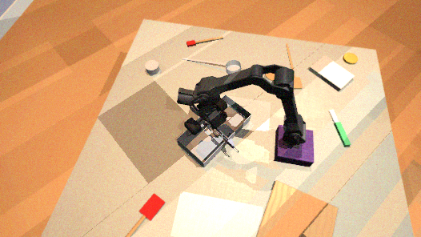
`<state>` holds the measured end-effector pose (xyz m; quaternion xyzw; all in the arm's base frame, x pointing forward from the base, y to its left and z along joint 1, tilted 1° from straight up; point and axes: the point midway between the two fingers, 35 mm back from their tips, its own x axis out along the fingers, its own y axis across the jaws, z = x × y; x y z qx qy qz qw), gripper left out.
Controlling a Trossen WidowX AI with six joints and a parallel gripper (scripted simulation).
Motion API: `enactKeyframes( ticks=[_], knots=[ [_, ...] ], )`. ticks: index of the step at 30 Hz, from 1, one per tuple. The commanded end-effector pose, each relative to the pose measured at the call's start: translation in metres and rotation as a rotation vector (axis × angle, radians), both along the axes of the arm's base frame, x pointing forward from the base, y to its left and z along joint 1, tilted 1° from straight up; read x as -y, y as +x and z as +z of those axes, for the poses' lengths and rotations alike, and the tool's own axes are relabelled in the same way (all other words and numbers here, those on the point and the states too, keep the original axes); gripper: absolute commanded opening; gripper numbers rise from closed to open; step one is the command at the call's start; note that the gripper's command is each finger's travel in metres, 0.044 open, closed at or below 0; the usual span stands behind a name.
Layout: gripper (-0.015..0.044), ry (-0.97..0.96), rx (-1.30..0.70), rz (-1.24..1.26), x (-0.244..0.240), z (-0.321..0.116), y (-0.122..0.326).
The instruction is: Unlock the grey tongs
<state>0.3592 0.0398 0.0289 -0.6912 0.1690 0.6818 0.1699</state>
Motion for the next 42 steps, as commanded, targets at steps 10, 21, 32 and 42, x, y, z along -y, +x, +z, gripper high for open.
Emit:
enactKeyframes(
  ticks=[10, 21, 32, 42],
  knots=[
    [0.044, -0.004, -0.004, 0.003, 0.001, -0.022, -0.003],
    [0.0204, 0.0, -0.002, 0.0, 0.0, -0.018, -0.002],
    [0.0072, 0.0, -0.002, 0.0, 0.0, -0.018, -0.002],
    [-0.0034, 0.0, -0.002, 0.0, 0.0, -0.018, -0.002]
  ],
)
